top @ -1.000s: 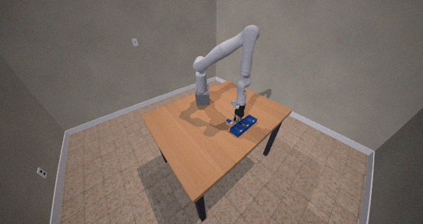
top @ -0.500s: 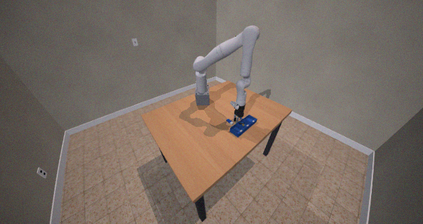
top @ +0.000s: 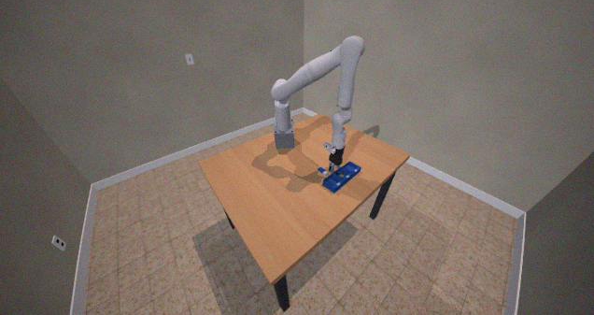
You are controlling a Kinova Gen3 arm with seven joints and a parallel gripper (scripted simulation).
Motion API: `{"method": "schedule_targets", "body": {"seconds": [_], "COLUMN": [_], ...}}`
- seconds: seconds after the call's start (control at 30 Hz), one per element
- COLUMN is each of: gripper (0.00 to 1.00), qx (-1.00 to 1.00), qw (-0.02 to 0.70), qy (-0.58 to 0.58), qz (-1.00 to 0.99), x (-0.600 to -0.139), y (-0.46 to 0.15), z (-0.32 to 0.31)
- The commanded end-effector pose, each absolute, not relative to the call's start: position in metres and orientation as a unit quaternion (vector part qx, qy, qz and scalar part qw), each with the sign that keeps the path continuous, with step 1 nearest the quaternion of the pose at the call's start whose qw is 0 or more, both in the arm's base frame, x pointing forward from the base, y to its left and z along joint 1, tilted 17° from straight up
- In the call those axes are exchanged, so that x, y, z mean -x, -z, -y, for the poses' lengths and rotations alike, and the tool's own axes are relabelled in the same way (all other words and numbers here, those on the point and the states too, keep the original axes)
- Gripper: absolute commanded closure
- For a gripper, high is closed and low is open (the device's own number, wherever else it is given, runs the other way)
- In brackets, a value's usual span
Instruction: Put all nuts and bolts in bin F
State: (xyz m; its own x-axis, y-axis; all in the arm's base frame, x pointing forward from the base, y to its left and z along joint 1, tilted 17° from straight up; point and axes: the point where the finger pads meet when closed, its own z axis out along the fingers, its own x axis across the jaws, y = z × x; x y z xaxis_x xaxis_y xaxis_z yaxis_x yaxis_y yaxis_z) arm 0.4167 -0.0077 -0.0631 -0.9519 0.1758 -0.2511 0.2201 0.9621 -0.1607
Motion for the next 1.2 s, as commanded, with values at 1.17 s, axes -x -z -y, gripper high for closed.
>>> {"method": "schedule_targets", "body": {"seconds": [1.17], "gripper": [0.66], "qx": [-0.100], "qw": [0.119], "qy": [0.093], "qz": [-0.983], "x": [-0.404], "y": [0.005], "z": [-0.005]}}
